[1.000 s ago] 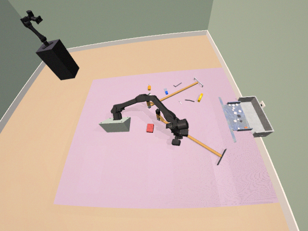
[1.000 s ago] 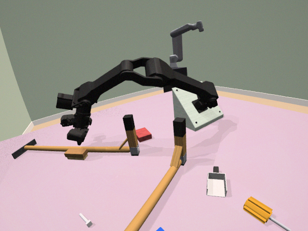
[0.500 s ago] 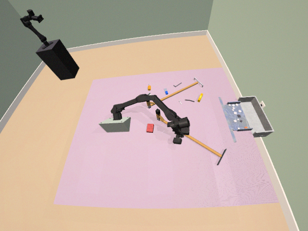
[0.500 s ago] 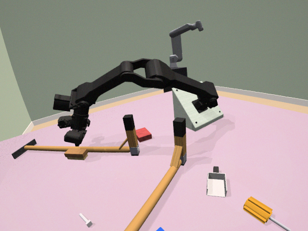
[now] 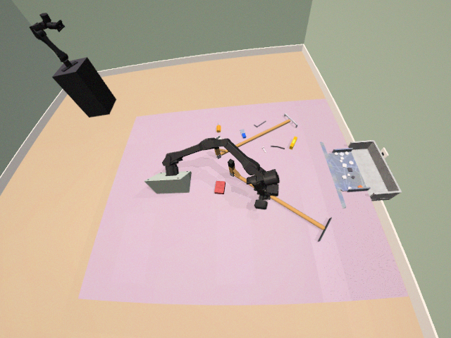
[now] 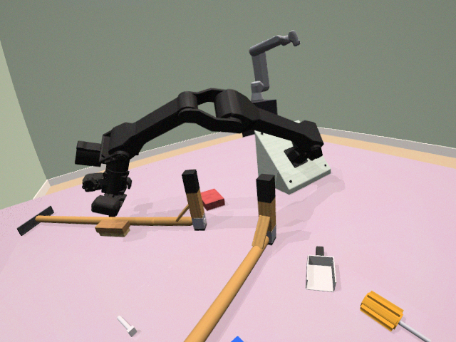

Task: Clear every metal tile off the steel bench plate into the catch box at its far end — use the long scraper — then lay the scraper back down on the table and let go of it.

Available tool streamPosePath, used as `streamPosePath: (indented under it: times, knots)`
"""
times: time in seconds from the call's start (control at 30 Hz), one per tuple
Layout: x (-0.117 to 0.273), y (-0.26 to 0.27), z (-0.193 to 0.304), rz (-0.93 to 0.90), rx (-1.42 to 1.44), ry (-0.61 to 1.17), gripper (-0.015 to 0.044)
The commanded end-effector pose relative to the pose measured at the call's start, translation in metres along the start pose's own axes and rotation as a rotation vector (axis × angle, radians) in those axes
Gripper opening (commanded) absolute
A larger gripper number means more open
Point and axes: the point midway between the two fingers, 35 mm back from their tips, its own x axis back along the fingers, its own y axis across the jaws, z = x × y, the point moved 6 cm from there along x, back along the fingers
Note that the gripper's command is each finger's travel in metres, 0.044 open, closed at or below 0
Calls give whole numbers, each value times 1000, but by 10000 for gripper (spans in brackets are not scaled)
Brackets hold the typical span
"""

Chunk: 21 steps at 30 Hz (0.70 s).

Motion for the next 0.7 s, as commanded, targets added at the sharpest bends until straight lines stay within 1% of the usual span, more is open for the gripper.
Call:
streamPosePath:
  times: [0.0,0.67]
  knots:
    - [-4,7,-1,0,4,4,0]
    - [-7,26,-6,-1,4,4,0]
